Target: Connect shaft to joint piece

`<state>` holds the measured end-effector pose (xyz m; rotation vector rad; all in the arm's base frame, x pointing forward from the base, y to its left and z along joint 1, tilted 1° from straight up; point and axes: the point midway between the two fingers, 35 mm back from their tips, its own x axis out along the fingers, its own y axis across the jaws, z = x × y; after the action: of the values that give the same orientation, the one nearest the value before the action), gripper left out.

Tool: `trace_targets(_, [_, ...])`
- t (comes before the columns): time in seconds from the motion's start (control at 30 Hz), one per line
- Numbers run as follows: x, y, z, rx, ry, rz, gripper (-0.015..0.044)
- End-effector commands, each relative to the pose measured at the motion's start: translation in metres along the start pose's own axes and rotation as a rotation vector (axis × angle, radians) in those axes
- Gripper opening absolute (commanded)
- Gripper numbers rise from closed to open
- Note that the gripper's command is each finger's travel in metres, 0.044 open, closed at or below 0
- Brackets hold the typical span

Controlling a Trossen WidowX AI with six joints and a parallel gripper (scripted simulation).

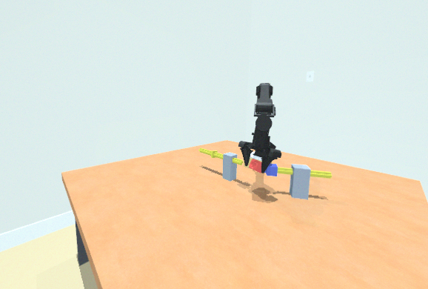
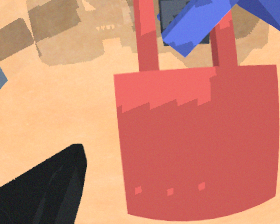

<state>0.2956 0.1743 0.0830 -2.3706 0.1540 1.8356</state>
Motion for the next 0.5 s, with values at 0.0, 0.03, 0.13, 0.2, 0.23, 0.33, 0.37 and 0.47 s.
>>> trace_targets(0.0, [0.01,0.003,0.003,0.002,-0.007,0.014,0.044])
trace_targets(0.03, [0.012,0.003,0.003,0.002,-0.007,0.014,0.044])
trace_targets(0.13, [0.017,0.003,0.003,0.002,-0.007,0.014,0.044])
trace_targets(0.2, [0.02,0.003,0.003,0.002,-0.006,0.014,0.044])
trace_targets(0.23, [0.021,0.003,0.003,0.002,-0.006,0.014,0.044])
trace_targets(0.33, [0.022,0.003,0.003,0.002,-0.006,0.014,0.044])
trace_targets(0.37, [0.022,0.003,0.003,0.002,-0.006,0.014,0.0414])
trace_targets(0.47, [0.022,0.003,0.003,0.002,-0.006,0.014,0.0335])
